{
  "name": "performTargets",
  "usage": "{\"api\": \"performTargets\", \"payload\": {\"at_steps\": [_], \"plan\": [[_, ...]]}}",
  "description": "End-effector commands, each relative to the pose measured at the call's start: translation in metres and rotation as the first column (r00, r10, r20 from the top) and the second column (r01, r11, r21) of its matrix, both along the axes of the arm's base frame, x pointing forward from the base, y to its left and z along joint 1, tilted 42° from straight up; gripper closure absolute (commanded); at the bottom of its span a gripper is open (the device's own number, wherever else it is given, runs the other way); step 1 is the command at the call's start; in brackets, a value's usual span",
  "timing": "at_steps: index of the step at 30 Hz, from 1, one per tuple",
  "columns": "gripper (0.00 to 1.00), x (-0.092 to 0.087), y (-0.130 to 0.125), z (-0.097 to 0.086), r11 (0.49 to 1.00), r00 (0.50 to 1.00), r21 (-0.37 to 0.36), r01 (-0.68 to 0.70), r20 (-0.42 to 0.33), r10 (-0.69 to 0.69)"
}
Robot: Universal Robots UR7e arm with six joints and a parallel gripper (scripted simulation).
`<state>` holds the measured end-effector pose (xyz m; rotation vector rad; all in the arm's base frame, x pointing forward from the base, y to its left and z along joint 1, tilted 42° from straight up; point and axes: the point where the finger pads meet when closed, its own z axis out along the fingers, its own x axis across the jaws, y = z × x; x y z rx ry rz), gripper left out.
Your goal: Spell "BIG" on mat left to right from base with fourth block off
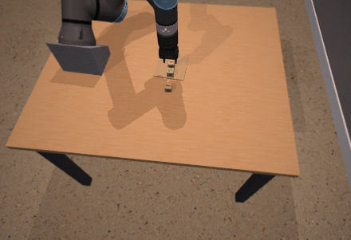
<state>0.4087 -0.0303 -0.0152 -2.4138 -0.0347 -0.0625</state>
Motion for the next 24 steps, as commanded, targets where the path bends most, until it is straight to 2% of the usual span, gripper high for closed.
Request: {"api": "performTargets", "payload": {"at_steps": [1, 2, 24], "plan": [[0.13, -0.0014, -0.0038, 0.0048, 1.000, 1.000, 0.003, -0.002, -0.003, 0.002], [0.00, -0.0014, -0.0038, 0.0048, 1.000, 1.000, 0.003, -0.002, -0.003, 0.002], [0.00, -0.0022, -0.0029, 0.0049, 1.000, 1.000, 0.005, -0.002, -0.004, 0.002]]}}
